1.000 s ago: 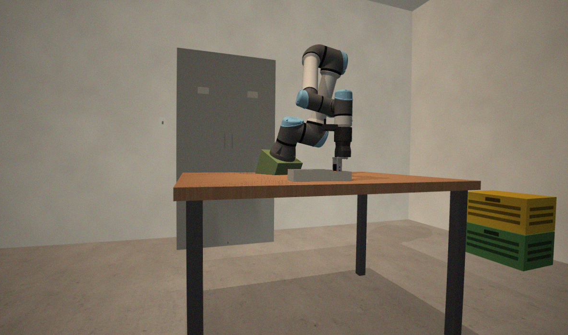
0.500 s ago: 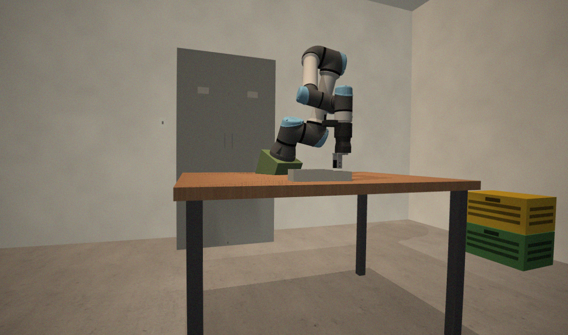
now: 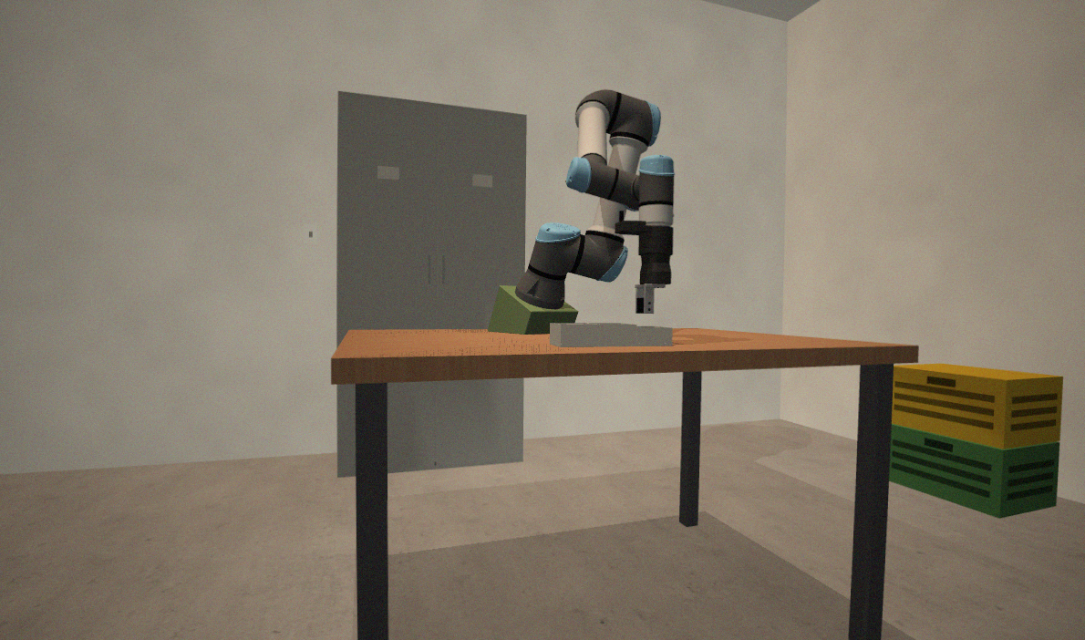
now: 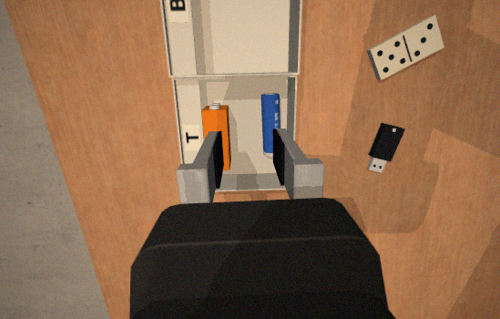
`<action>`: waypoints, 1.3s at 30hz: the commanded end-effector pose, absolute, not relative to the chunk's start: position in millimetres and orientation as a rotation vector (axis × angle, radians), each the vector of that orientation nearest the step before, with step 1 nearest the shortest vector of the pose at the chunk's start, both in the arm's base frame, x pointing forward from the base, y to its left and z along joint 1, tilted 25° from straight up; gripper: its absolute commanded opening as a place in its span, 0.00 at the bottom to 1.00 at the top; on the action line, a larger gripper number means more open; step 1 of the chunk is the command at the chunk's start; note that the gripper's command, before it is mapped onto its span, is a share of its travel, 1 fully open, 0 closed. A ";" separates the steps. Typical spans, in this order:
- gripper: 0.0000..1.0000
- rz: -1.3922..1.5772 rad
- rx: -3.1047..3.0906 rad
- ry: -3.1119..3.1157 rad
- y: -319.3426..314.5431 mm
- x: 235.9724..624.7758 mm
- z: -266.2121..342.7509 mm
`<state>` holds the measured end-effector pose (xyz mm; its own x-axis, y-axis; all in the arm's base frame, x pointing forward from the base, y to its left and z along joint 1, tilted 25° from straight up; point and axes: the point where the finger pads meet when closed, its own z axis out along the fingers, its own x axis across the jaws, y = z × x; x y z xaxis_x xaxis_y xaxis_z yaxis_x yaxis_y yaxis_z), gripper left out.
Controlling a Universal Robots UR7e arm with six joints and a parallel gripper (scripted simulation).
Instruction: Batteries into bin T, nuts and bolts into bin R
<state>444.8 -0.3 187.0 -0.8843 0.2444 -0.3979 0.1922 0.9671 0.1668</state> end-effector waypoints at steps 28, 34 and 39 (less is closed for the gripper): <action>1.00 0.171 0.314 2.689 -6.5 411.2 257.7; 1.00 0.171 0.314 2.689 -8.2 400.9 279.4; 1.00 0.170 0.313 2.689 -9.6 392.3 297.4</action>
